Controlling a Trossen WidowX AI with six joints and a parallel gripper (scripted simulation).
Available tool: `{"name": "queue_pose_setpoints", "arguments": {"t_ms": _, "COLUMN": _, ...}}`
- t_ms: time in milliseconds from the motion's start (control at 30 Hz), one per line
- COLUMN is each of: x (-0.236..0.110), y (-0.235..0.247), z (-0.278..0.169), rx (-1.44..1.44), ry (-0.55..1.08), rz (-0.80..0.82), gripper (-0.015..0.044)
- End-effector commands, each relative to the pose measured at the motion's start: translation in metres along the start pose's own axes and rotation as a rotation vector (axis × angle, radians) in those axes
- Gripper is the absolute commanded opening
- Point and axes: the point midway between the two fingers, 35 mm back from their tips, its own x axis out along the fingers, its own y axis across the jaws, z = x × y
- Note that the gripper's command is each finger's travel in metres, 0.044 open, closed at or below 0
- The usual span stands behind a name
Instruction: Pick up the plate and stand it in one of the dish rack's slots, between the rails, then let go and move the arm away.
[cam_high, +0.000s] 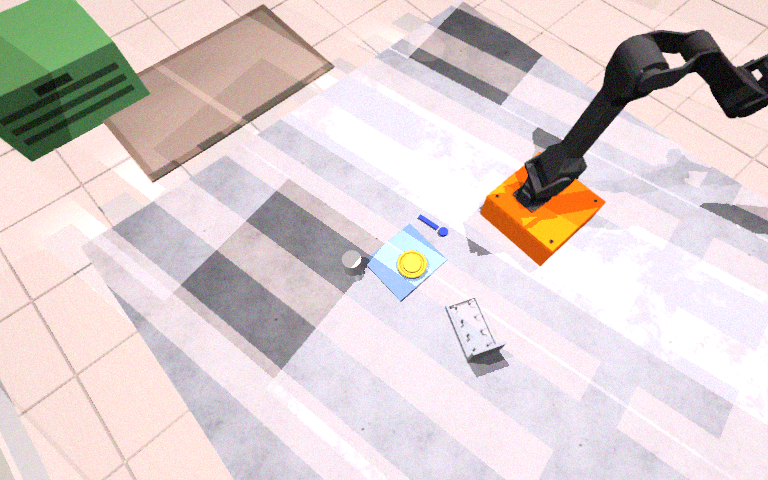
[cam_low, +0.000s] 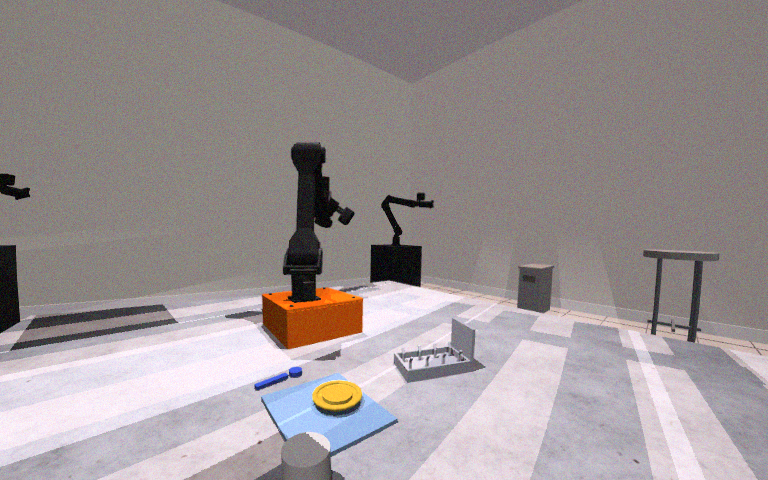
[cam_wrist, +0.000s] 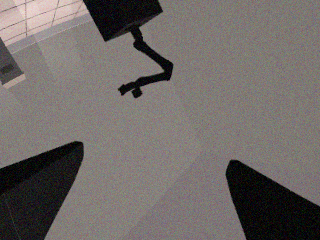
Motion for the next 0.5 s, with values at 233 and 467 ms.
{"name": "queue_pose_setpoints", "arguments": {"t_ms": 233, "x": 0.007, "y": 0.038, "z": -0.021, "rx": 0.023, "ry": 0.024, "rz": 0.089, "gripper": 0.04}}
{"name": "queue_pose_setpoints", "arguments": {"t_ms": 467, "x": 0.008, "y": 0.084, "z": -0.054, "rx": 0.045, "ry": 0.069, "rz": 0.178, "gripper": 0.04}}
